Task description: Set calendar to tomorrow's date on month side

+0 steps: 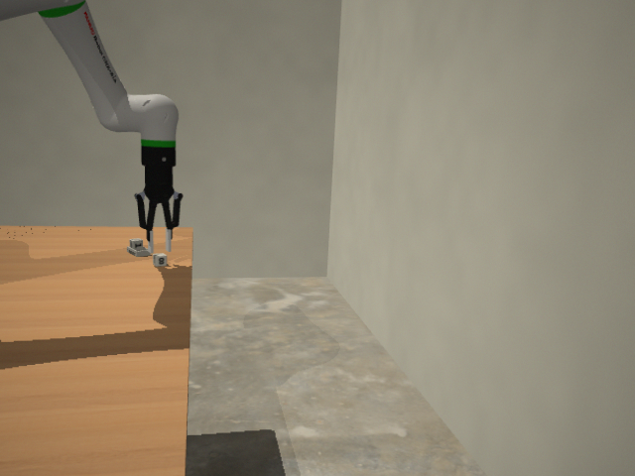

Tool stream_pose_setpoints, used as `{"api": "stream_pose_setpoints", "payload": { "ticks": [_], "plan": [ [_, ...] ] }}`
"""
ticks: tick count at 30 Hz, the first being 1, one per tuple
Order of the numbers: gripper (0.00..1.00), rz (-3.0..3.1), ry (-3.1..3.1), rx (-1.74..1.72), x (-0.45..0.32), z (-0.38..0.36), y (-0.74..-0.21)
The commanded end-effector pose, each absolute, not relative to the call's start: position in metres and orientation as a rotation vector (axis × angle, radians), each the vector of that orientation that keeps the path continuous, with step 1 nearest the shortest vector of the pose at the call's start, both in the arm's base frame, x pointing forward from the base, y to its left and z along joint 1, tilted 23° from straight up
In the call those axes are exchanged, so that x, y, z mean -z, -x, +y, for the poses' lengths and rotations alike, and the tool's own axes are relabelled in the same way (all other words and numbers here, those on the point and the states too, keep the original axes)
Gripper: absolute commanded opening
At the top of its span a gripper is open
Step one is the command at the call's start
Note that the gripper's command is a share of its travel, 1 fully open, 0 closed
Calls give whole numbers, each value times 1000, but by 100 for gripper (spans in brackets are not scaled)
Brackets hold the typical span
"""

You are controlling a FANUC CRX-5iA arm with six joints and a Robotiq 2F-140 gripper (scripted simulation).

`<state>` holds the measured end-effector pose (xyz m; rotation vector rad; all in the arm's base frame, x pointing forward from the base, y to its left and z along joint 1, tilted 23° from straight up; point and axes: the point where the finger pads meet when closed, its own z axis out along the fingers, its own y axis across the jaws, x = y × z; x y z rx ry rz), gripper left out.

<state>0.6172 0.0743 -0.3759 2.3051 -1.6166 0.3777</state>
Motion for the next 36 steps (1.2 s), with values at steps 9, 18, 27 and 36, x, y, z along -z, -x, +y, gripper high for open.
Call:
{"api": "stream_pose_setpoints", "payload": {
  "ticks": [9,18,27,36],
  "plan": [
    [36,-1617,-2305,-378,376,74,-617],
    [36,-1617,-2305,-378,376,74,-617],
    [36,-1617,-2305,-378,376,74,-617],
    [36,-1617,-2305,-378,363,80,-617]
  ]
}}
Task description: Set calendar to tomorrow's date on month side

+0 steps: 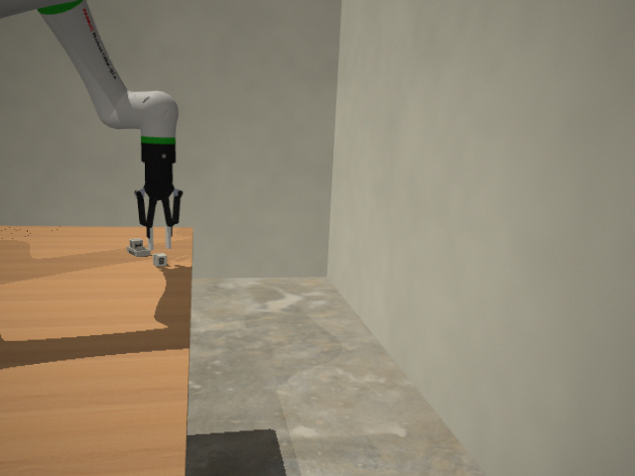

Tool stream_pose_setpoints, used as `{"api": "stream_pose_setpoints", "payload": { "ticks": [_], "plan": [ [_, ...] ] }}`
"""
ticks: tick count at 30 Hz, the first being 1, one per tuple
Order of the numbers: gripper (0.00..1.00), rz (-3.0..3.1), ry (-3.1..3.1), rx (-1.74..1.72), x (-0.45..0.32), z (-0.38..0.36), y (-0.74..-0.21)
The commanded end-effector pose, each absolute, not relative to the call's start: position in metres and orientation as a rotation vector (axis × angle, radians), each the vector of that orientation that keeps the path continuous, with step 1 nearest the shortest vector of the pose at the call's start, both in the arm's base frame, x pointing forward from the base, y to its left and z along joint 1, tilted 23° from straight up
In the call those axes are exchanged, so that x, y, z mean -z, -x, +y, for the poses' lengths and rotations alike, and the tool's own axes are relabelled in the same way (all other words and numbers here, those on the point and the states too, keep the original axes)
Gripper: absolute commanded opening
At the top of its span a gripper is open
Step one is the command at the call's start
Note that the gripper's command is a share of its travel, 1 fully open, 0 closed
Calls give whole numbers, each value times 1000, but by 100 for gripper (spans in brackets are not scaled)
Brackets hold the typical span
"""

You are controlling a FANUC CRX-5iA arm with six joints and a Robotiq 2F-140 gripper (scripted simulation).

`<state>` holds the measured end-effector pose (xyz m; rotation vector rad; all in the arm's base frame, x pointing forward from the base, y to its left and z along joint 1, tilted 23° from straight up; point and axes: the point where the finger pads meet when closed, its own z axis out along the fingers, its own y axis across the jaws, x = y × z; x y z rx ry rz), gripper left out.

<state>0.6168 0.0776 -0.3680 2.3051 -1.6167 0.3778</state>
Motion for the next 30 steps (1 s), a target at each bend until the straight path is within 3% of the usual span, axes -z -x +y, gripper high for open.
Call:
{"api": "stream_pose_setpoints", "payload": {
  "ticks": [1,19,30],
  "plan": [
    [36,-1617,-2305,-378,361,81,-617],
    [36,-1609,-2295,-391,340,90,-615],
    [36,-1491,-2155,-639,341,92,-614]
  ]
}}
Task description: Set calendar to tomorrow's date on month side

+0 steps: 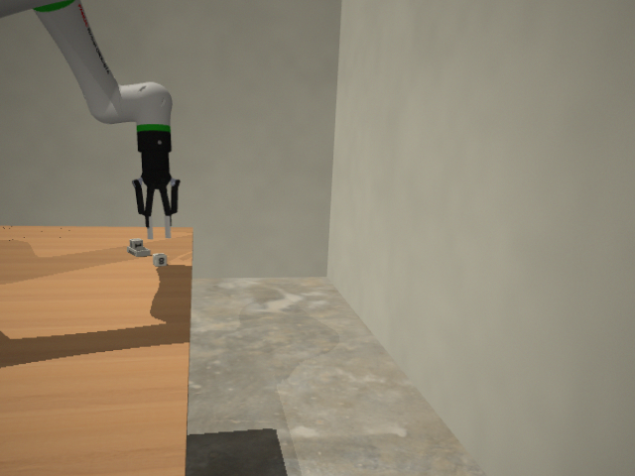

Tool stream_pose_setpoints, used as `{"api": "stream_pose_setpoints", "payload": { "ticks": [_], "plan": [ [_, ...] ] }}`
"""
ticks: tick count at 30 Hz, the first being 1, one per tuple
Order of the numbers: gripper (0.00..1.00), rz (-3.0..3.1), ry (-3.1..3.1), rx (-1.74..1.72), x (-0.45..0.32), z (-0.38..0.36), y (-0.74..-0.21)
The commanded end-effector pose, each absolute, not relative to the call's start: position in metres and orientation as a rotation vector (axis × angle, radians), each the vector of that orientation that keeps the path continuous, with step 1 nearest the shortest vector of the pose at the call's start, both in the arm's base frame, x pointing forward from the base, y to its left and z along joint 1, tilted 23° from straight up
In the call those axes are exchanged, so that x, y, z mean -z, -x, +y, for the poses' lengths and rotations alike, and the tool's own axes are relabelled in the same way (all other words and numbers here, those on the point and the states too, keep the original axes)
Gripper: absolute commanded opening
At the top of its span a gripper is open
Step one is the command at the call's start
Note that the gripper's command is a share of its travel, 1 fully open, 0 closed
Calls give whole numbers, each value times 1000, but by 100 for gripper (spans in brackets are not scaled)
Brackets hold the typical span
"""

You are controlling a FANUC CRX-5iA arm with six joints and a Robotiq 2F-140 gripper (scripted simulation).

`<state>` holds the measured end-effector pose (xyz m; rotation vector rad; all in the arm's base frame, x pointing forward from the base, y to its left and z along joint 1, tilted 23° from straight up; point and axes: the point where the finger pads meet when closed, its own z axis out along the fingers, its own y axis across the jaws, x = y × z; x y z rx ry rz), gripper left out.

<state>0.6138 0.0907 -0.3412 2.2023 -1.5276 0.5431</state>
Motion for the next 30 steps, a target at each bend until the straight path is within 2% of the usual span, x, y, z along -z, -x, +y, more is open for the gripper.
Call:
{"api": "stream_pose_setpoints", "payload": {
  "ticks": [1,30],
  "plan": [
    [36,-1487,-2150,-650,341,93,-614],
    [36,-1257,-1867,-1018,351,100,-613]
  ]
}}
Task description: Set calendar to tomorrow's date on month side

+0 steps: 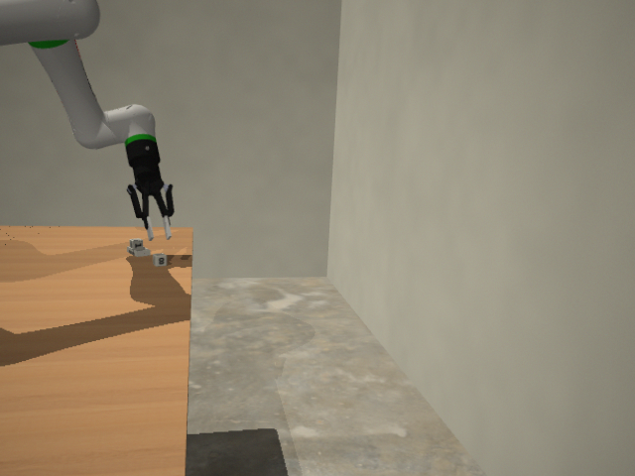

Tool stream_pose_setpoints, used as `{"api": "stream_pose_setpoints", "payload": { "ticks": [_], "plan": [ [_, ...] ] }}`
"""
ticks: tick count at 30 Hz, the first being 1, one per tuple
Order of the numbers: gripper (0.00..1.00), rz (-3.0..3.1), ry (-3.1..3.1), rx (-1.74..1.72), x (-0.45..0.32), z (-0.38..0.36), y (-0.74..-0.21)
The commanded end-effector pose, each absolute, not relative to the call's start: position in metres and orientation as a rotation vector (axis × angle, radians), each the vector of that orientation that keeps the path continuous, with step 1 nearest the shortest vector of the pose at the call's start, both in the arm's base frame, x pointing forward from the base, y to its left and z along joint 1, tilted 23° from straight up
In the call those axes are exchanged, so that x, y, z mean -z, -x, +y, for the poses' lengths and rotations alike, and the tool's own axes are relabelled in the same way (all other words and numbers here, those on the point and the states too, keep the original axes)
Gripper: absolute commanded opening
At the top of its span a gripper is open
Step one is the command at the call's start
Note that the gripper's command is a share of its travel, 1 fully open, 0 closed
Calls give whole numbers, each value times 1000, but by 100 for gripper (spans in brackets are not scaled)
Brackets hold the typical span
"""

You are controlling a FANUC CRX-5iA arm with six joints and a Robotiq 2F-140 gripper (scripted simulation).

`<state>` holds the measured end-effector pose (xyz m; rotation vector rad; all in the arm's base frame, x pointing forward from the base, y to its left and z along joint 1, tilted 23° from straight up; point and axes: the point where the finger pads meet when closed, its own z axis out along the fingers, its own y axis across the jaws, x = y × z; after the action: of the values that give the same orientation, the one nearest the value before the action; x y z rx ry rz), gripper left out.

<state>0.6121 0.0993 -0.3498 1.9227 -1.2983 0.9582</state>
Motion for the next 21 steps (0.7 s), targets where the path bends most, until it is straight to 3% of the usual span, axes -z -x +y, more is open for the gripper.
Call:
{"api": "stream_pose_setpoints", "payload": {
  "ticks": [1,21],
  "plan": [
    [36,-1238,-1843,-1045,351,100,-612],
    [36,-1196,-1787,-1108,354,103,-610]
  ]
}}
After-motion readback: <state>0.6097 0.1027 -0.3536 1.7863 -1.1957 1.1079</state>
